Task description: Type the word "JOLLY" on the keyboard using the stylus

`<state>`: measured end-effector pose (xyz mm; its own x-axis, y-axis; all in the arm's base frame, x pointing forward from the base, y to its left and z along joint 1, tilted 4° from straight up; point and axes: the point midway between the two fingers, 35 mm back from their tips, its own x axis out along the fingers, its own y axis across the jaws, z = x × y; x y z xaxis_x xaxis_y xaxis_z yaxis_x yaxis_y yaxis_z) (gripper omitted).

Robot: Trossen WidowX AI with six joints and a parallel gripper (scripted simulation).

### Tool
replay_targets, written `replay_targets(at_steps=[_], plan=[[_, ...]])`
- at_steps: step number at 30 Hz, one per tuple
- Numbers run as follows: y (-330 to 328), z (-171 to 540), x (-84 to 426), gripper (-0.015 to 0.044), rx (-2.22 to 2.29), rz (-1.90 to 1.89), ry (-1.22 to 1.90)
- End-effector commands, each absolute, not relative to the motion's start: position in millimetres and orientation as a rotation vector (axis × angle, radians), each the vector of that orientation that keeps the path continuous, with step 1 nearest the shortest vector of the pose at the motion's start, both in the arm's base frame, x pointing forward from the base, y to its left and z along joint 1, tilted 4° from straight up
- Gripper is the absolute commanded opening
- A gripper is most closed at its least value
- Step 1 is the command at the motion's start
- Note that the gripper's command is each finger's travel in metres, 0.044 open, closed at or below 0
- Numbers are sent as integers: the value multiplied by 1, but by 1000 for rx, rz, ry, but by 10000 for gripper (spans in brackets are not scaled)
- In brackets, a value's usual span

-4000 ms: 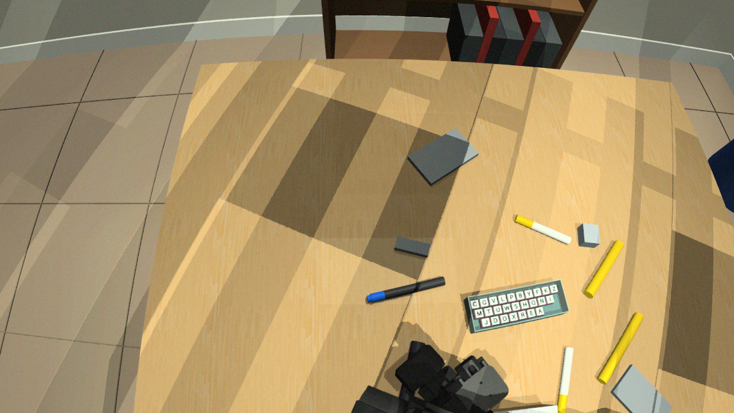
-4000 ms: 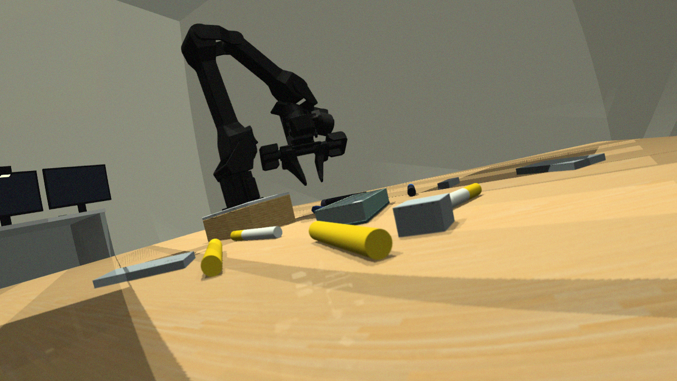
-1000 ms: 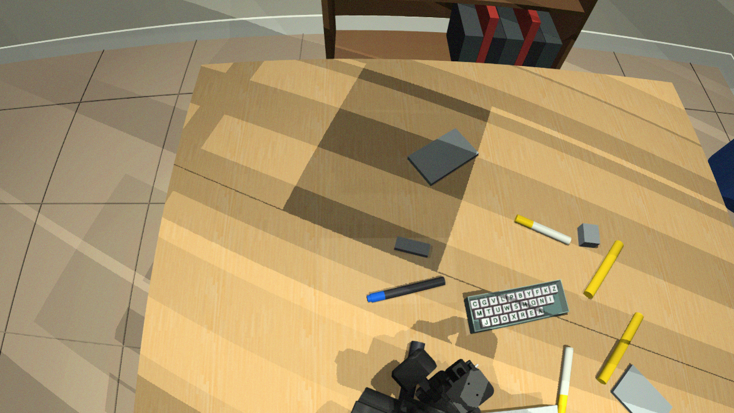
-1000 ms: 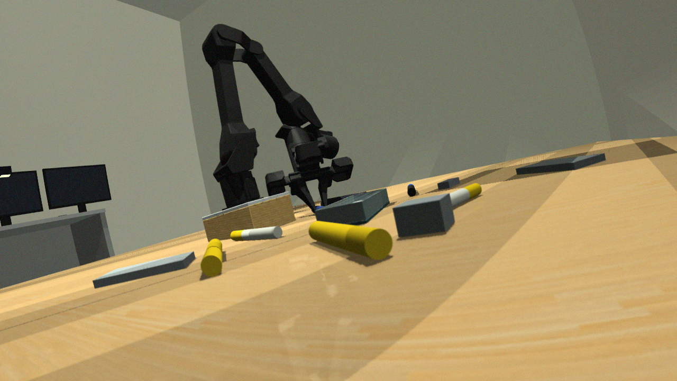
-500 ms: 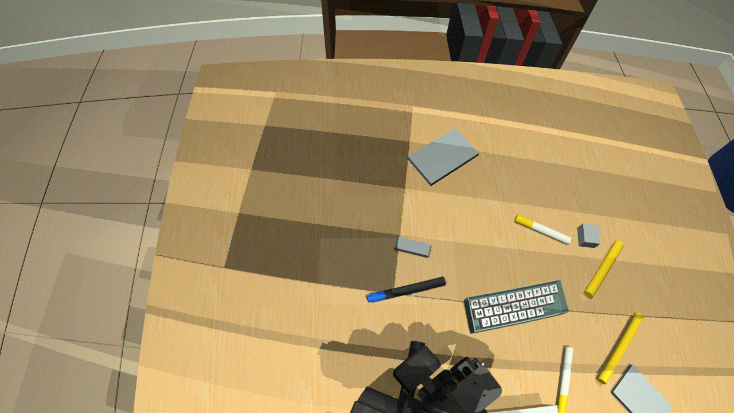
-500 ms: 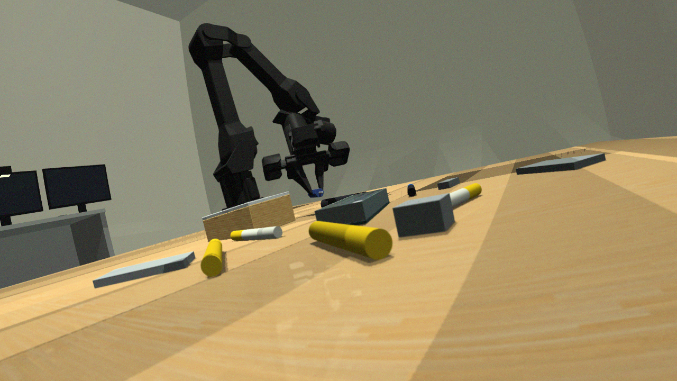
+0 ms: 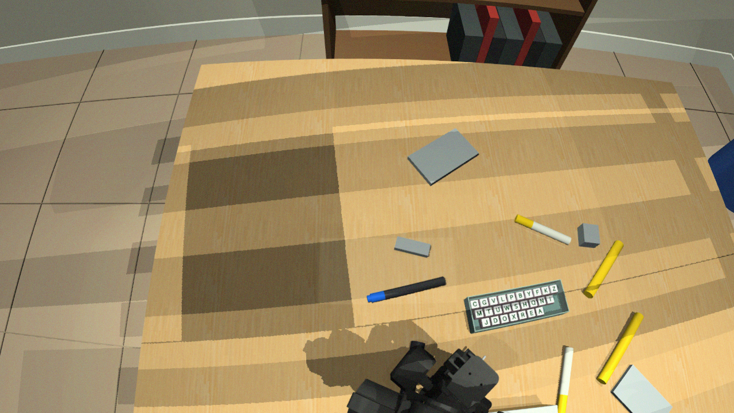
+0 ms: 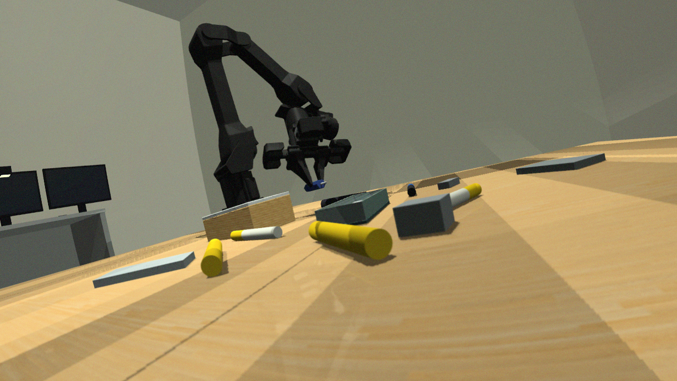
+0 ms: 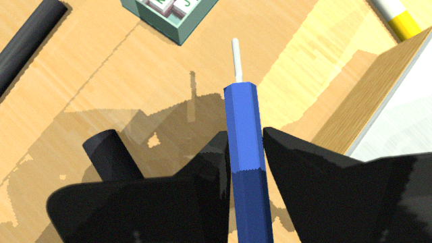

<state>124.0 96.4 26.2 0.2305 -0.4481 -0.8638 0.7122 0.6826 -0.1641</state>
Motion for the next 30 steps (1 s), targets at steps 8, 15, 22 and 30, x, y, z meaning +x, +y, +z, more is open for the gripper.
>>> replay_targets(at_steps=[8, 15, 22, 30], plan=[[91, 36, 141, 0, -87, -681, 1169], [87, 41, 151, 0, -322, -595, 1240], [83, 45, 161, 0, -548, -504, 1320], [77, 49, 173, 0, -803, -388, 1417]])
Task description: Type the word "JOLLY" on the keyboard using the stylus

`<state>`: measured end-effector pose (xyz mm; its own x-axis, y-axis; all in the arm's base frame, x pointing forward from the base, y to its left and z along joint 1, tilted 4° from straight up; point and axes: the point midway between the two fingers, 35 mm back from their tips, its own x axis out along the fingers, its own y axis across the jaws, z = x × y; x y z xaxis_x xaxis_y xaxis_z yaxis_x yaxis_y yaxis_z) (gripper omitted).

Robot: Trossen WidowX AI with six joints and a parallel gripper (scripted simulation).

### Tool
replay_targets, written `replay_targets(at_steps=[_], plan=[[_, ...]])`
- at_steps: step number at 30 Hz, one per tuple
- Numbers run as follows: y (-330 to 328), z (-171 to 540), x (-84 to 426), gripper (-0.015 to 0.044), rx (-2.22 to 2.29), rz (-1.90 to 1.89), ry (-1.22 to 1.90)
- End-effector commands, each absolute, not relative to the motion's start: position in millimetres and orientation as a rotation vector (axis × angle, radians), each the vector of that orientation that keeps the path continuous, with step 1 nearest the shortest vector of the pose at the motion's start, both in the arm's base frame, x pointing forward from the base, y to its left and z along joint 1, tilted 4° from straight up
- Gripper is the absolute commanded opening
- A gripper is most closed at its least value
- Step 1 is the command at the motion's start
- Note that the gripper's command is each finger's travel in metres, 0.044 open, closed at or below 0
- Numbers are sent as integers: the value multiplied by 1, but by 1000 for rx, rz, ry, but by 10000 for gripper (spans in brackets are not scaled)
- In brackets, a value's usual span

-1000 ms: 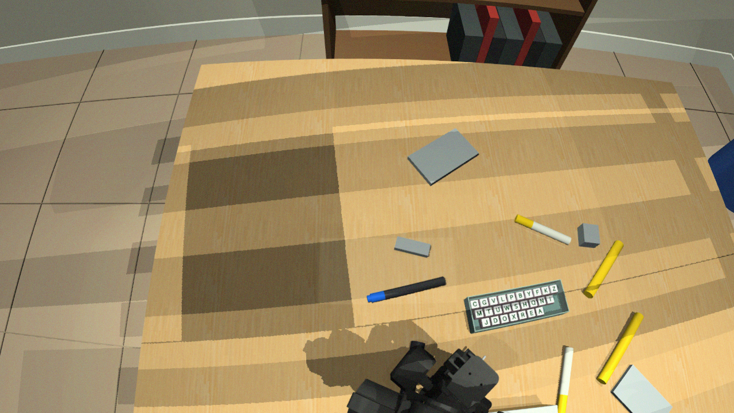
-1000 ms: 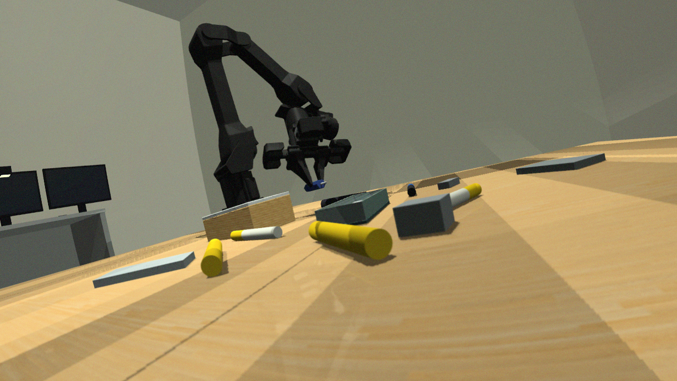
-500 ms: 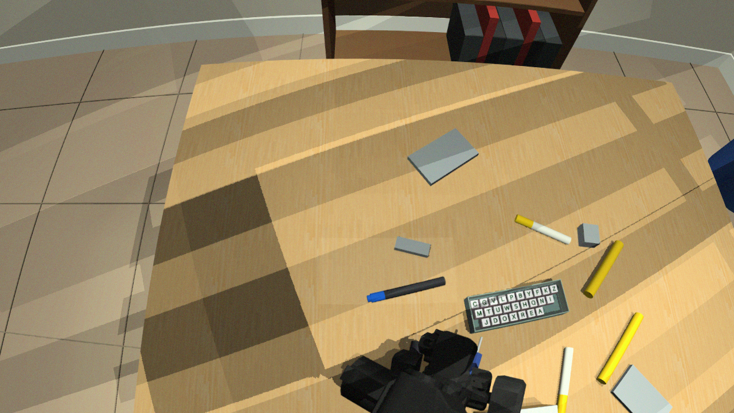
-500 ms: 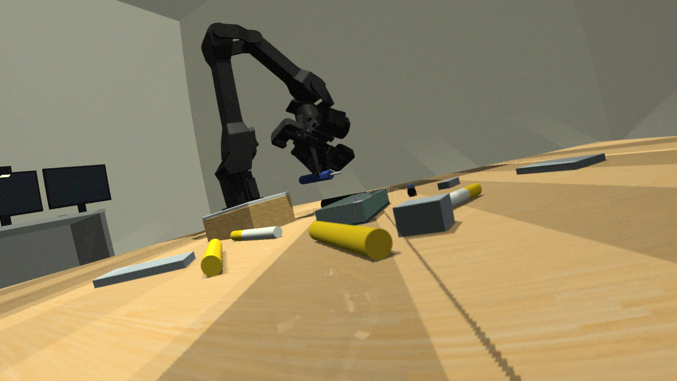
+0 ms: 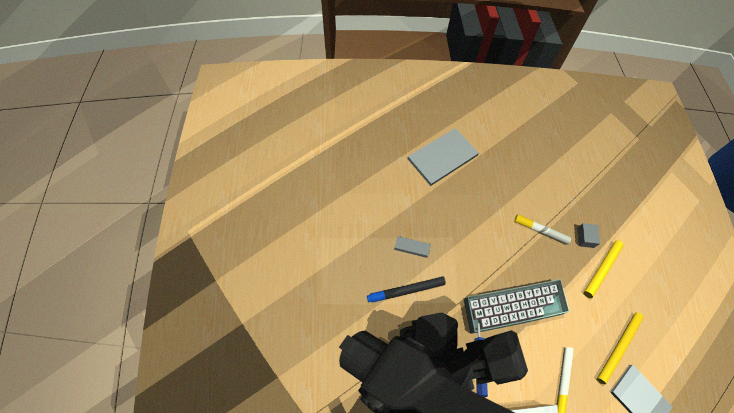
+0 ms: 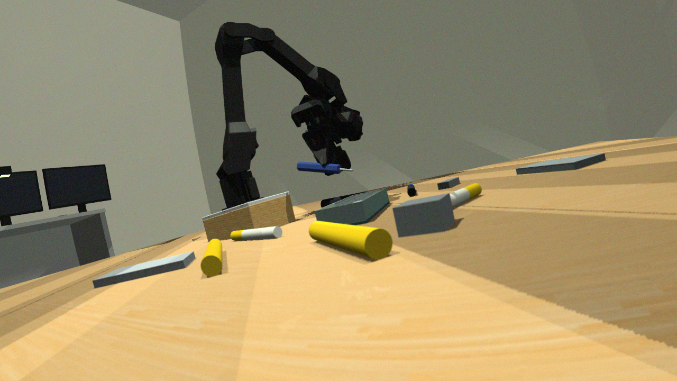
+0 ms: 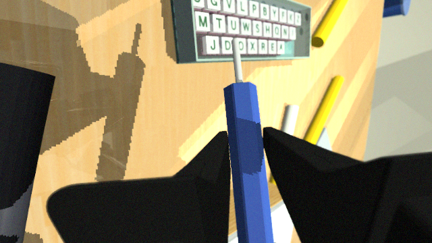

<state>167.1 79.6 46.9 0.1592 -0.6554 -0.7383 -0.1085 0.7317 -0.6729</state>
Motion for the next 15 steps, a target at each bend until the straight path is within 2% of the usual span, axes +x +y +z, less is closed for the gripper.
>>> replay_targets(at_steps=[1, 15], plan=[[76, 50, 175, 0, -834, -373, 1430], [66, 58, 195, 0, -1275, -115, 1605]])
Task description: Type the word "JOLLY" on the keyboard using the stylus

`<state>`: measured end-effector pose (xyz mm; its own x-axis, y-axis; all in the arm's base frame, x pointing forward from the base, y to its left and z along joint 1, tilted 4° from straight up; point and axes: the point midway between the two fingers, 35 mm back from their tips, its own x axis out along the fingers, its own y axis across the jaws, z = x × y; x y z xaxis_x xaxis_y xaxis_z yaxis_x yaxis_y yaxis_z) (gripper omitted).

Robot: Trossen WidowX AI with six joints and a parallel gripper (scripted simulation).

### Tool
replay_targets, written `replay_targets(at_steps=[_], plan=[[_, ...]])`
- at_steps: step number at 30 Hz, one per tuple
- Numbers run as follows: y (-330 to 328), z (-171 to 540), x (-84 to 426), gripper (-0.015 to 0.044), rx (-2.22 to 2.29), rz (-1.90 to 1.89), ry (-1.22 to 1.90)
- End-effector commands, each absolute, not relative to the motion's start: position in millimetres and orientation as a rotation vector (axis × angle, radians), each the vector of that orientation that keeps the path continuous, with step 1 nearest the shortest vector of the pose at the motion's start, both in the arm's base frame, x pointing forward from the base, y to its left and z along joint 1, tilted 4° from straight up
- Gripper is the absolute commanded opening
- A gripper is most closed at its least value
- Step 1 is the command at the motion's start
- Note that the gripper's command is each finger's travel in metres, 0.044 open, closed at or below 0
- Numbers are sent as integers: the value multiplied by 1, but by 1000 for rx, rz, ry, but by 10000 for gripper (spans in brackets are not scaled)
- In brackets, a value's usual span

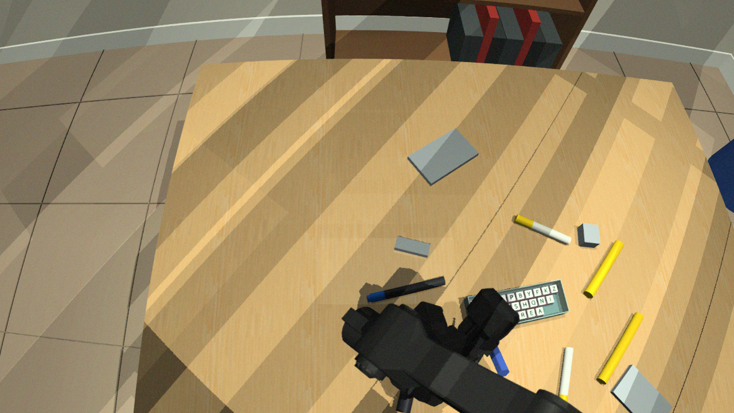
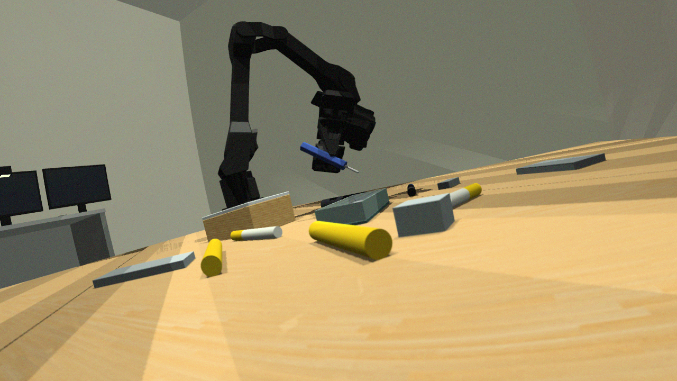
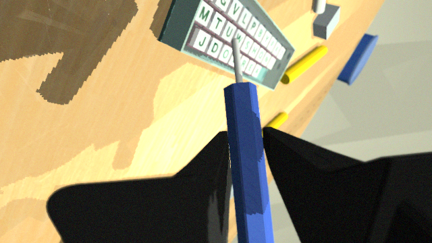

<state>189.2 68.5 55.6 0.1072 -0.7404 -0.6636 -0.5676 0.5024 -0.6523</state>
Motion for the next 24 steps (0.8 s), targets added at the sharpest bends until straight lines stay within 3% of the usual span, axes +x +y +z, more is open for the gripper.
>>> replay_targets(at_steps=[1, 24], plan=[[65, 59, 197, 0, -1307, -94, 1618], [48, 73, 230, 0, -1961, 526, 1895]])
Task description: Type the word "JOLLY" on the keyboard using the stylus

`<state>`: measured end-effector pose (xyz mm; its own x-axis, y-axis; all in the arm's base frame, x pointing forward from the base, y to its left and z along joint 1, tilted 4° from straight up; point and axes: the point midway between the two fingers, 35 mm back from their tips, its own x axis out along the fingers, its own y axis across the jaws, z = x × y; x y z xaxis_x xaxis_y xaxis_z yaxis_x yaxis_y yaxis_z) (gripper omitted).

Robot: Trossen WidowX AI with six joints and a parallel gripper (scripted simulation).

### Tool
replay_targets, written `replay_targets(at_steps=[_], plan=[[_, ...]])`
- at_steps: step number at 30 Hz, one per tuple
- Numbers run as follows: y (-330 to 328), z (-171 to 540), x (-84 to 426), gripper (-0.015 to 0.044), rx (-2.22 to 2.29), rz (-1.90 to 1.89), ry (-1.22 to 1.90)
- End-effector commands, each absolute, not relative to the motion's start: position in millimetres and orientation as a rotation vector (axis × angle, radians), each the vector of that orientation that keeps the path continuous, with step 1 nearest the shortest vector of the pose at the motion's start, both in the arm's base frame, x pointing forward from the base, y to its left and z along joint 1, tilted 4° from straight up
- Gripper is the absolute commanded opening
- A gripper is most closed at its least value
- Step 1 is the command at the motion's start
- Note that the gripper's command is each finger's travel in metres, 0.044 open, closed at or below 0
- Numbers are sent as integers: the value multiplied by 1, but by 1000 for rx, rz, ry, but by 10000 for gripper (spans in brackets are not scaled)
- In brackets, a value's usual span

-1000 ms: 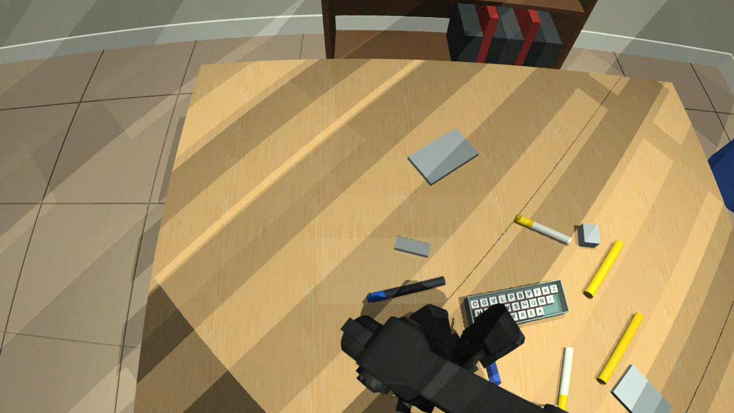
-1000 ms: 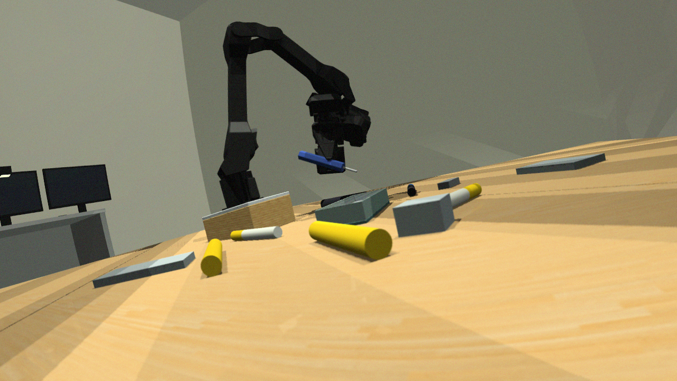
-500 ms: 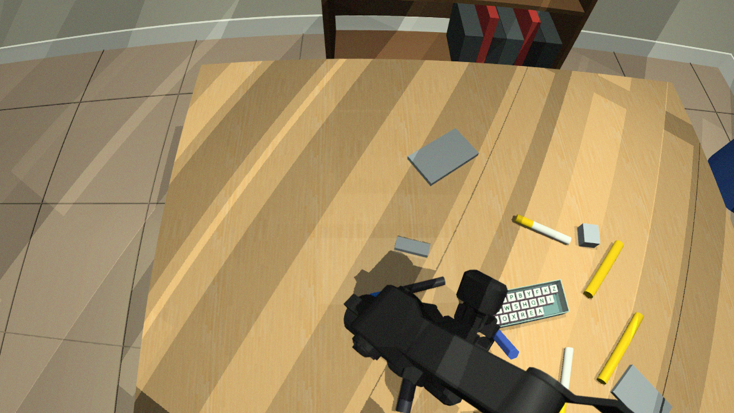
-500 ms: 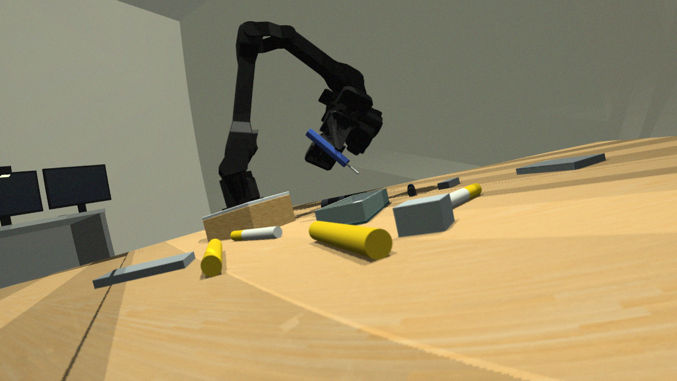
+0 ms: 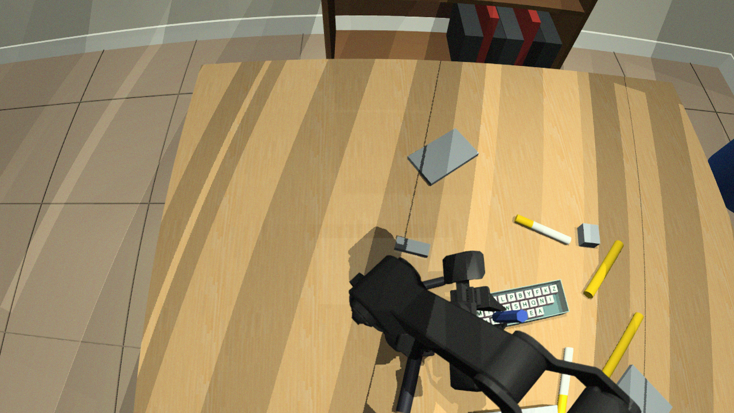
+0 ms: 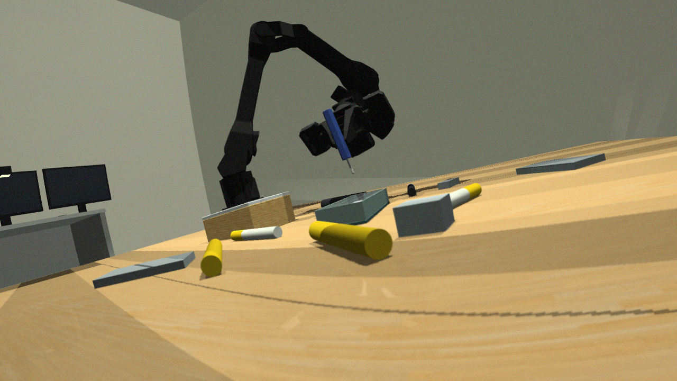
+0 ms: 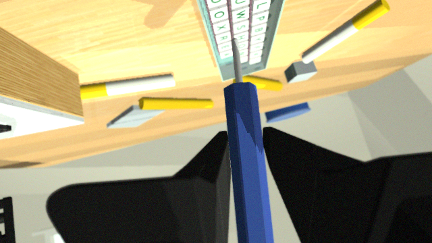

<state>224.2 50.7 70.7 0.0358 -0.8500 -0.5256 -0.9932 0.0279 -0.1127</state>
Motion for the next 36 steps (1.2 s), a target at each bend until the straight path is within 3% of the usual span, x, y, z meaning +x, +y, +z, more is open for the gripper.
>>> replay_targets(at_steps=[1, 22, 25, 36], plan=[[47, 73, 232, 0, -1981, 554, 1904], [46, 39, 231, 0, -1998, 577, 1911], [46, 37, 231, 79, -1998, 577, 1911], [46, 32, 231, 81, -1998, 577, 1911]])
